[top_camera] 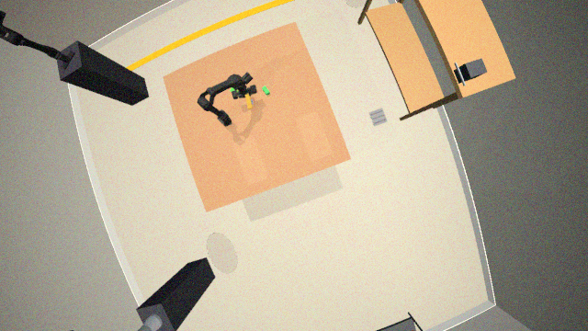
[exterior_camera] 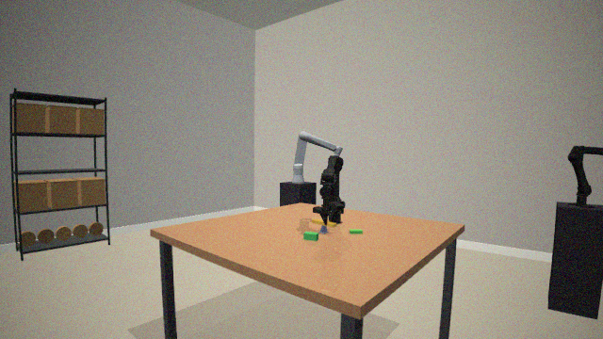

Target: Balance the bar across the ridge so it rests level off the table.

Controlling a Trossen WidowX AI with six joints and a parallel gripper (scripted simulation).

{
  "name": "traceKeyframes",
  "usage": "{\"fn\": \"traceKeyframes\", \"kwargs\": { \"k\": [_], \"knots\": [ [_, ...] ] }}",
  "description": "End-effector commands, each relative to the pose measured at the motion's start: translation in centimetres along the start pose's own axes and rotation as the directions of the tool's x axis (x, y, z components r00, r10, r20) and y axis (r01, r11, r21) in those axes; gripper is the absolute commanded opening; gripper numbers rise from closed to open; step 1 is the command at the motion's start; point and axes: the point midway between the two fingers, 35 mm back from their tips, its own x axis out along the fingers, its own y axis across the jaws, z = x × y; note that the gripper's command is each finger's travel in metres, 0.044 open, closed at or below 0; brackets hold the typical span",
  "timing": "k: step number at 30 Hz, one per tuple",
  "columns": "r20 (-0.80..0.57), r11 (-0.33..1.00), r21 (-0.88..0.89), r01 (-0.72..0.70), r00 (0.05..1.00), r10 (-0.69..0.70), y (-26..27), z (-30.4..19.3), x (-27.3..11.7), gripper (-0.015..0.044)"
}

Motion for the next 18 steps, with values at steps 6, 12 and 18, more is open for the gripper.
{"fn": "traceKeyframes", "kwargs": {
  "k": [6, 12, 18],
  "knots": [
    [0.0, 1.0, 0.0, 0.0, 1.0, 0.0, 0.0, 0.0, 0.0, 0.0173],
    [0.0, 1.0, 0.0, 0.0, 1.0, 0.0, 0.0, 0.0, 0.0, 0.0185],
    [0.0, 1.0, 0.0, 0.0, 1.0, 0.0, 0.0, 0.0, 0.0, 0.0185]
  ]
}}
